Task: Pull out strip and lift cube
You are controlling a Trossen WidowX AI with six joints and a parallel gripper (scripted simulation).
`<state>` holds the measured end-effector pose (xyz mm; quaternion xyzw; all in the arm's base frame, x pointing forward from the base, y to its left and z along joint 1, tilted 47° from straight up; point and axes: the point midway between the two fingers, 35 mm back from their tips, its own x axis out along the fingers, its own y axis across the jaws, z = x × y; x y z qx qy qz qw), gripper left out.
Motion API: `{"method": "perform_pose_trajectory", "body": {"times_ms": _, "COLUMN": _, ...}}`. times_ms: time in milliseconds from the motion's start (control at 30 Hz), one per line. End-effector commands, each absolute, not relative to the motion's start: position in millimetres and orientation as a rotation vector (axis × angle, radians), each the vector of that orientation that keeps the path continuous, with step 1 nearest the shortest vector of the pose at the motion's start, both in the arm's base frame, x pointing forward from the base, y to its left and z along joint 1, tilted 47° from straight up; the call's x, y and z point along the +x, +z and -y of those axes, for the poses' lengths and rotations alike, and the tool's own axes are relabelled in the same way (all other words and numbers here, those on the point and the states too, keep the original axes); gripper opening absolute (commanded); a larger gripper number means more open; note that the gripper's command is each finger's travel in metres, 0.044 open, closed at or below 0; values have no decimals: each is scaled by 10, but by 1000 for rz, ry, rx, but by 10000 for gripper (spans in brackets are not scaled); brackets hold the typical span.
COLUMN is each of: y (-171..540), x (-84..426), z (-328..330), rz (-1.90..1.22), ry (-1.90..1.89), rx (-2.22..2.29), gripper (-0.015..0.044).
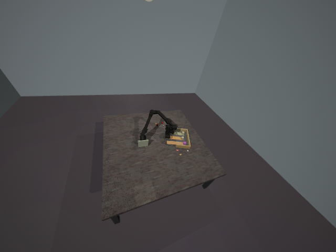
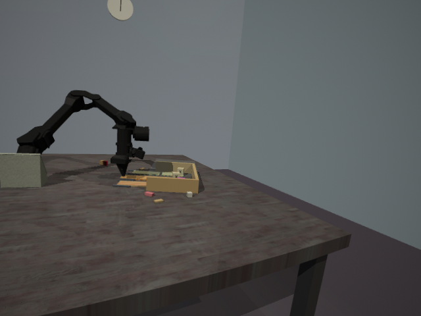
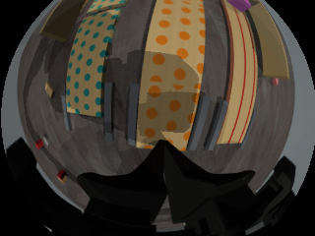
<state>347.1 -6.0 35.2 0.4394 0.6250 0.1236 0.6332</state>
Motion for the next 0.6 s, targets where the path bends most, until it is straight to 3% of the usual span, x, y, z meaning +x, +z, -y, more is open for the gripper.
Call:
{"method": "perform_pose_trajectory", "body": {"times_ms": 0, "y": 350, "x": 3408, "z": 12, "rz": -1438, "ry": 285, "rx": 1014, "gripper": 0}}
{"method": "perform_pose_trajectory", "body": {"times_ms": 567, "y": 383, "x": 3174, "z": -109, "rz": -1439, "ry": 285, "rx": 1015, "gripper": 0}}
